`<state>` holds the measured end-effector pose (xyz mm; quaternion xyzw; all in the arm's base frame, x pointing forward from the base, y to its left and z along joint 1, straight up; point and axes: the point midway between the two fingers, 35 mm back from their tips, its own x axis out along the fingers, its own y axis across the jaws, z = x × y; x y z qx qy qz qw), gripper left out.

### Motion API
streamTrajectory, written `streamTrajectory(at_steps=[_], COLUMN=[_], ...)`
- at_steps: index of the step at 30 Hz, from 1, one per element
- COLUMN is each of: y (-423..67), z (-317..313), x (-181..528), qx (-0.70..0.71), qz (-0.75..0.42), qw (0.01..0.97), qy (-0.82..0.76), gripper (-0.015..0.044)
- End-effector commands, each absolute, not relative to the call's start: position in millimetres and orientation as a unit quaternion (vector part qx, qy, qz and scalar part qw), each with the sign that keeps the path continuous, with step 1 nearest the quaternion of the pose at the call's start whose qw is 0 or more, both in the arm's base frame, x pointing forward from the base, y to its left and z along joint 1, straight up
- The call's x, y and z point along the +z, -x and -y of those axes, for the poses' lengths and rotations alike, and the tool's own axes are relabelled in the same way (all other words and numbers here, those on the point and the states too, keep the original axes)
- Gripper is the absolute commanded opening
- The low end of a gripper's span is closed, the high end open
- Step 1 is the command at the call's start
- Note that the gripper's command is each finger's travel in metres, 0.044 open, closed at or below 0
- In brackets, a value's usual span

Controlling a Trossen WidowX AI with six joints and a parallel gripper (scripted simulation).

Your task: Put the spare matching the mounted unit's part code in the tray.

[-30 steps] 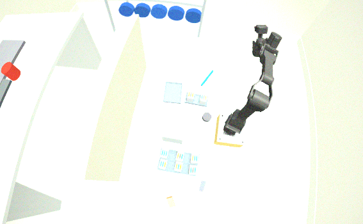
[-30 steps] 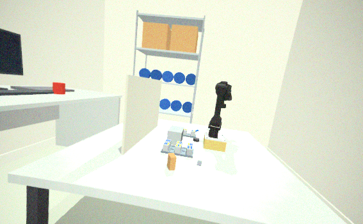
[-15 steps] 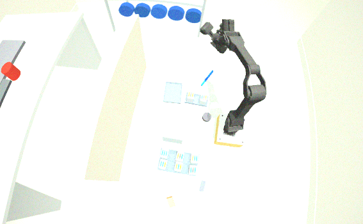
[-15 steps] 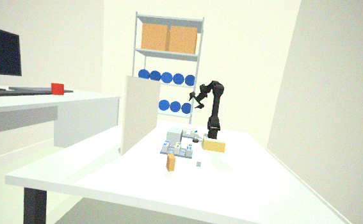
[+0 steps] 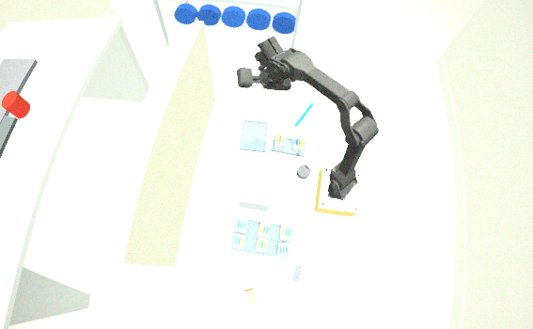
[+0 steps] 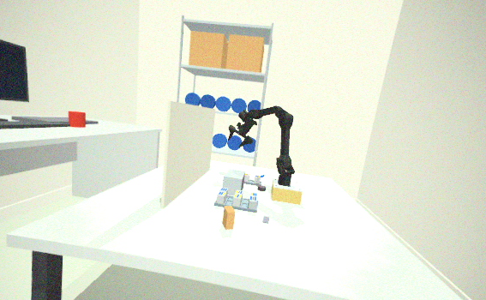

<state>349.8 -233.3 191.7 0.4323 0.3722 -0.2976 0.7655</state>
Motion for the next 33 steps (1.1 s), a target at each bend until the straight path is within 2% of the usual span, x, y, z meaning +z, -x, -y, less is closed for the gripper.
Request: streamTrajectory(at_steps=[1, 7, 14, 24, 29, 33], y=[-373.8, -387.2, -366.6, -365.9, -368.0, -367.4], z=[172.3, 69.1, -35.6, -38.2, -38.5, -38.5], x=[181.7, 171.0, 165.6, 163.7, 113.6, 105.8], qx=[-0.237, -0.122, 0.018, 0.022, 0.022, 0.022], qz=[-0.464, -0.592, -0.694, -0.696, -0.696, -0.696], qw=[0.778, 0.775, 0.719, 0.717, 0.717, 0.717], qy=[-0.351, -0.182, 0.013, 0.018, 0.018, 0.018], gripper=[0.044, 0.044, 0.044, 0.044, 0.044, 0.044])
